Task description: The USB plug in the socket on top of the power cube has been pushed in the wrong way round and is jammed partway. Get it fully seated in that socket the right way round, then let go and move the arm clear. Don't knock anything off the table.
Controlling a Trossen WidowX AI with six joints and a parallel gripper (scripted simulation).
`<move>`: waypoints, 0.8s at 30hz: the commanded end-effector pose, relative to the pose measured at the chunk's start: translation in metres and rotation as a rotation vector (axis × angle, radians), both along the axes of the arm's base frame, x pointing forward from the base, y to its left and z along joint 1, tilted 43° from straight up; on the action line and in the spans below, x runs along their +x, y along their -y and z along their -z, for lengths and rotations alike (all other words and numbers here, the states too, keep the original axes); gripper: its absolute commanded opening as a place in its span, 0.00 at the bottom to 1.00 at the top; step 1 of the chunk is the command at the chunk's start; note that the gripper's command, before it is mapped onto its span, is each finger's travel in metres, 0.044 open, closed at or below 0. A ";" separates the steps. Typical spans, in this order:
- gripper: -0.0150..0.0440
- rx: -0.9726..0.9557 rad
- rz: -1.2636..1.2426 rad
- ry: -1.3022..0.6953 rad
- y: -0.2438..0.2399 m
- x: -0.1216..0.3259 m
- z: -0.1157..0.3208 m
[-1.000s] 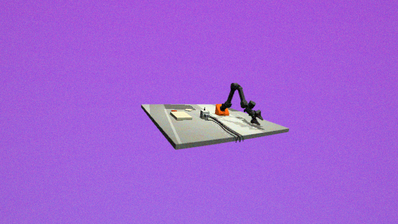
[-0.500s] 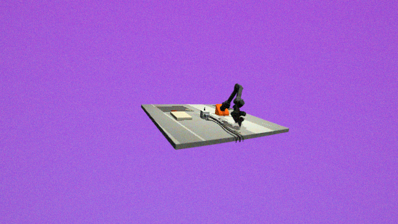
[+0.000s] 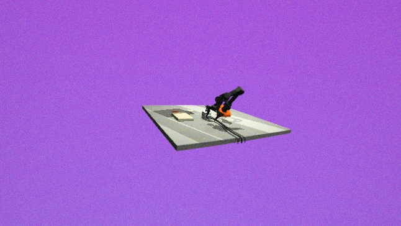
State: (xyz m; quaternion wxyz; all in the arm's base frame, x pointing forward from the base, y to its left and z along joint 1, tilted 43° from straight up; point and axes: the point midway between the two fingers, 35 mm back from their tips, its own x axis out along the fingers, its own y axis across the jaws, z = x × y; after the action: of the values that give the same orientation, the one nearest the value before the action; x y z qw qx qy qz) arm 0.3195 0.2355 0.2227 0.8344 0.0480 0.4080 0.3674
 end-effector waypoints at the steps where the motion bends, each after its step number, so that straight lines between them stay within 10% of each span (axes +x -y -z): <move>1: 1.00 0.044 0.341 -0.376 0.062 0.024 0.033; 7: 1.00 0.117 0.647 -0.652 0.120 0.031 0.053; 16: 1.00 0.380 1.449 -1.720 0.216 -0.023 0.093; 24: 1.00 0.385 1.465 -1.742 0.219 -0.036 0.095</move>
State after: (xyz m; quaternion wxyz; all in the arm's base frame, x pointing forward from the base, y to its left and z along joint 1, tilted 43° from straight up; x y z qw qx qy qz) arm 0.2882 0.0174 0.1265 0.2846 0.6303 0.6593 -0.2950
